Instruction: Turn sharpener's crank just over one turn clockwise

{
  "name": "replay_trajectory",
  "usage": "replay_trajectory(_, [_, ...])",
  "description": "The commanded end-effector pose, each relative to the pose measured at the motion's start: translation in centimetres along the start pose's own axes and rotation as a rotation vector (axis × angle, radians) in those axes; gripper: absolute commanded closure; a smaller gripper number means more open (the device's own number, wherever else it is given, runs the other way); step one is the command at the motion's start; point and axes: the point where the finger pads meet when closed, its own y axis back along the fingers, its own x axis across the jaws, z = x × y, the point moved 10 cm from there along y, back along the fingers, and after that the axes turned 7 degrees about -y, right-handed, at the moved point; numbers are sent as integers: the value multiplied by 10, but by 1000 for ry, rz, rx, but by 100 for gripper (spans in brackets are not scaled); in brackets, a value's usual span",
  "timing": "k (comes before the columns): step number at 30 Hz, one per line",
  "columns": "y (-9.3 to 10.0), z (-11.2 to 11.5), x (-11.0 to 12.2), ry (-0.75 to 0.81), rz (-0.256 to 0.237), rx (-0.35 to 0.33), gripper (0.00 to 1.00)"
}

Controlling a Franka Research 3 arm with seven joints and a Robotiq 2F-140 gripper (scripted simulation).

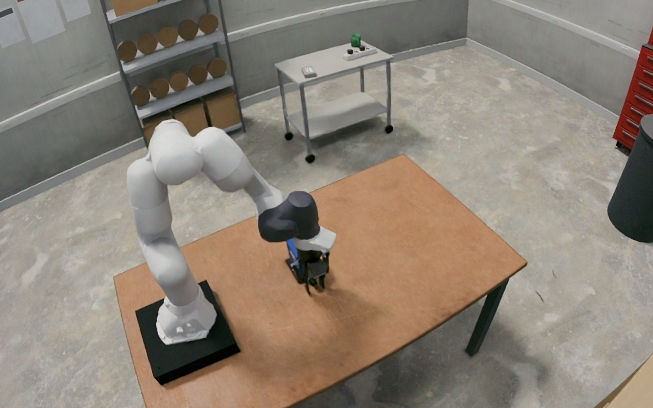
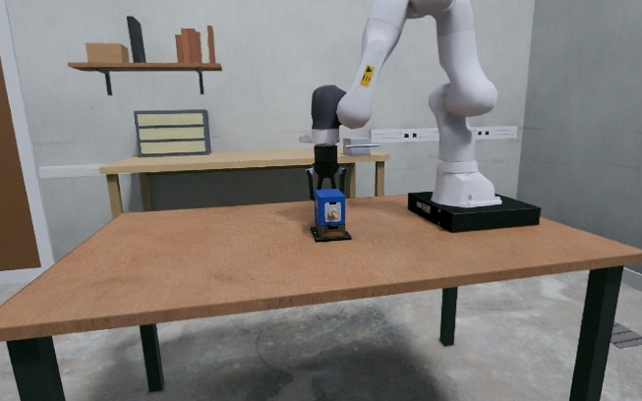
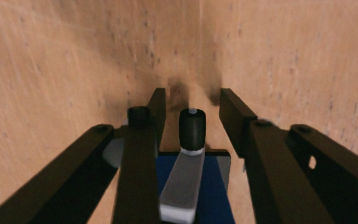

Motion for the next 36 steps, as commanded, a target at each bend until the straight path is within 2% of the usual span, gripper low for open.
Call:
replay_trajectory(1, [1,0,0,6,0,1,61])
replay_trajectory(16, [7,0,0,6,0,1,61])
replay_trajectory(28, [30,0,0,6,0,1,61])
replay_trajectory(36, [53,0,0,6,0,1,61])
